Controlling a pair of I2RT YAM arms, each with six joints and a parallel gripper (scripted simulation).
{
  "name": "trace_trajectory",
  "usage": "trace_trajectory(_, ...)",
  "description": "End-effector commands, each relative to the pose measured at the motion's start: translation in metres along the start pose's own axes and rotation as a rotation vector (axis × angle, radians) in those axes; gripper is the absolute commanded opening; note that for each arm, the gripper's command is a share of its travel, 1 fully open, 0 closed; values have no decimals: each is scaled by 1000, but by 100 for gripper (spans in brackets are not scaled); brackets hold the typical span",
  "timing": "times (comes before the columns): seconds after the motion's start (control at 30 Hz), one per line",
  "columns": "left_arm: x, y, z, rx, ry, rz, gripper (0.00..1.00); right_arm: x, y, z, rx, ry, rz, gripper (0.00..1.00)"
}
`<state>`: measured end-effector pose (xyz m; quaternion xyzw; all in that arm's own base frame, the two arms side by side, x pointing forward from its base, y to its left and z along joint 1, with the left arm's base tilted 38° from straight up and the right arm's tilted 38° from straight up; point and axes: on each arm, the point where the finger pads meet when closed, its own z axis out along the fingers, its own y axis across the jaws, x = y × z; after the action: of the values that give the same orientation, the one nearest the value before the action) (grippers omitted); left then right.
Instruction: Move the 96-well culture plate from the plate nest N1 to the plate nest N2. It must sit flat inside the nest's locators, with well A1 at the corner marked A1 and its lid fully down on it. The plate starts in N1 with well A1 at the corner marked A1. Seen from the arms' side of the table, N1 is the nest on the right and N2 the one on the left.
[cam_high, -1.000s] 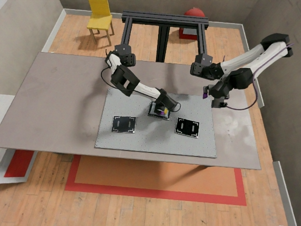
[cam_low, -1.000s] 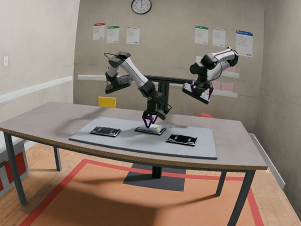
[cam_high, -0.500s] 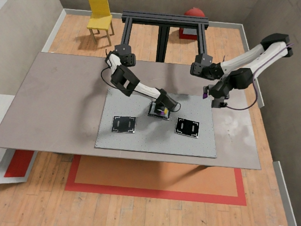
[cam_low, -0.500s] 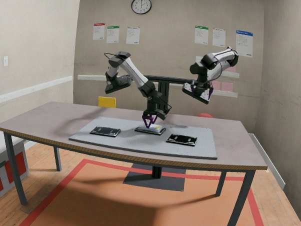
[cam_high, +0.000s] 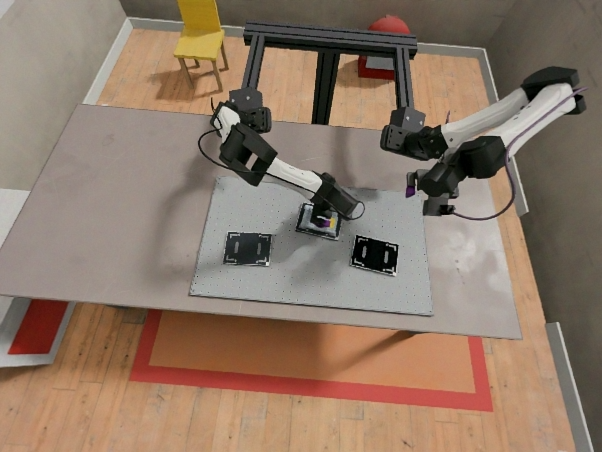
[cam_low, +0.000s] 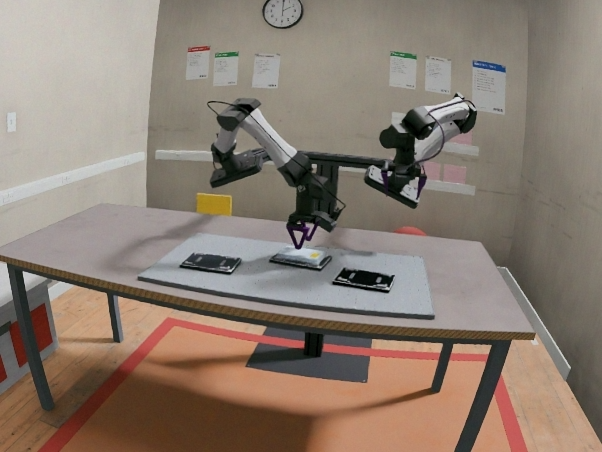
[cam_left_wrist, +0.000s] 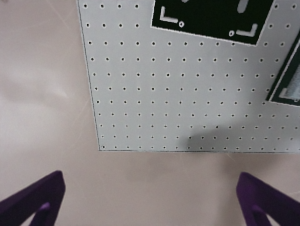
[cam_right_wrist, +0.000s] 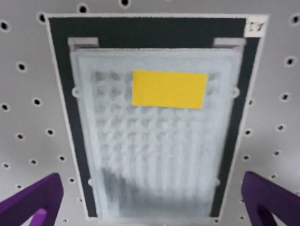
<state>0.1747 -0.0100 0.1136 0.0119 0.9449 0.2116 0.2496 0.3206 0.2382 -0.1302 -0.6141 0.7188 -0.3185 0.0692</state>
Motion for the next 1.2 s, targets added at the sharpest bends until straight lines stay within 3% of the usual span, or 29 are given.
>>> trace_trajectory(0.0, -3, -2, -1, 13, -9, -8, 100, -7, -12, -25, 17, -25, 26, 100)
trace_trajectory(0.13, -3, -2, -1, 13, -9, -8, 100, -2, -16, -25, 11, -13, 43, 100)
trace_trajectory(0.6, -3, -2, -1, 13, -9, -8, 100, -9, -8, -69, 10, -34, 20, 100)
trace_trajectory(0.67, -3, -2, -1, 13, -9, -8, 100, -9, -8, -69, 10, -34, 20, 100)
trace_trajectory(0.7, -3, -2, -1, 13, -9, -8, 100, 4, -9, -48, -14, 18, 35, 100)
trace_trajectory(0.77, -3, -2, -1, 13, -9, -8, 100, 9, -3, -45, -20, 33, 22, 100)
trace_trajectory(1.17, -3, -2, -1, 13, -9, -8, 100, 0, -4, -54, -1, 0, 15, 100)
